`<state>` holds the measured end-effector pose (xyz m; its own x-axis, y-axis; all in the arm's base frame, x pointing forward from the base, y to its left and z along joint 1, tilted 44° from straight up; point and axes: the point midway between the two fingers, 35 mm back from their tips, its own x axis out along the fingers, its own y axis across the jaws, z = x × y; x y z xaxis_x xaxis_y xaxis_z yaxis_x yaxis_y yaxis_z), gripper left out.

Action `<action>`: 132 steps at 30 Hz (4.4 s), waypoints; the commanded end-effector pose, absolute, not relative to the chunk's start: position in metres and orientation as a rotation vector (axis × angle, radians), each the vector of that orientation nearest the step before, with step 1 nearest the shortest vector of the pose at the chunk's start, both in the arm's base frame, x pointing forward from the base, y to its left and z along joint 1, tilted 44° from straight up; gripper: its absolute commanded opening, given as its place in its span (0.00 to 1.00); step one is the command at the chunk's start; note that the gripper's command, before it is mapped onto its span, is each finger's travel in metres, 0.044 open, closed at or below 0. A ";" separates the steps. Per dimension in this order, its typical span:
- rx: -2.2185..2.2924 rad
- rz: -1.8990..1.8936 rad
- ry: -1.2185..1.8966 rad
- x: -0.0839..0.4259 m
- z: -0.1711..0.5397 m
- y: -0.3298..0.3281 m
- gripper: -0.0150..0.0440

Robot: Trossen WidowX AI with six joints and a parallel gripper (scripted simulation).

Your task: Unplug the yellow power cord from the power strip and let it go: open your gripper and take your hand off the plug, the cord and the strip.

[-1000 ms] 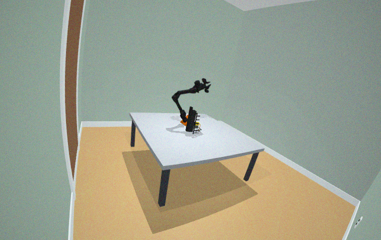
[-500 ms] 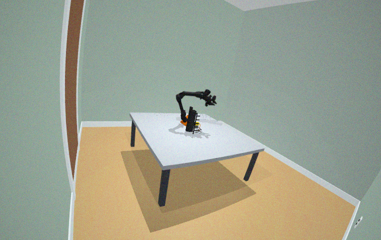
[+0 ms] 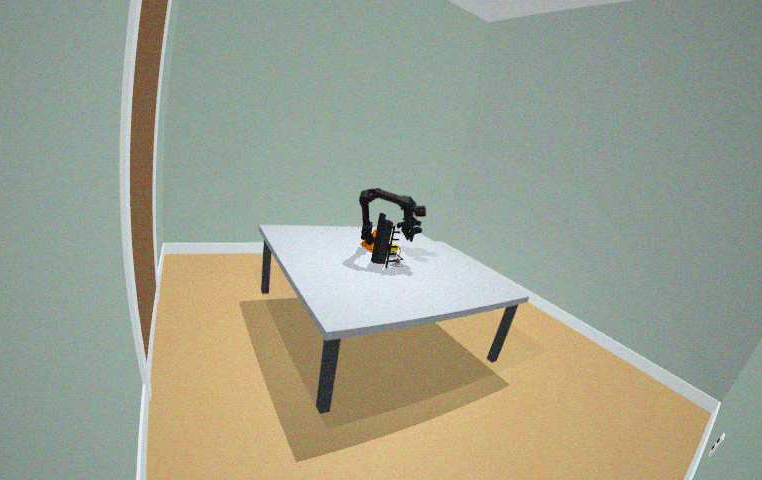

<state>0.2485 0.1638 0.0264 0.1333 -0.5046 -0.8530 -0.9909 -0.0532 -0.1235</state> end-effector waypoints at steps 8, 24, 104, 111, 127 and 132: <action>-1.683 0.620 1.715 0.245 0.037 0.114 0.53; -1.684 0.620 1.716 0.244 0.049 0.103 0.53; -1.680 0.622 1.714 0.248 0.024 0.124 0.25; -1.683 0.620 1.715 0.248 0.028 0.114 0.57; -1.680 0.622 1.711 0.255 -0.003 0.164 1.00; -1.680 0.622 1.711 0.255 -0.004 0.166 1.00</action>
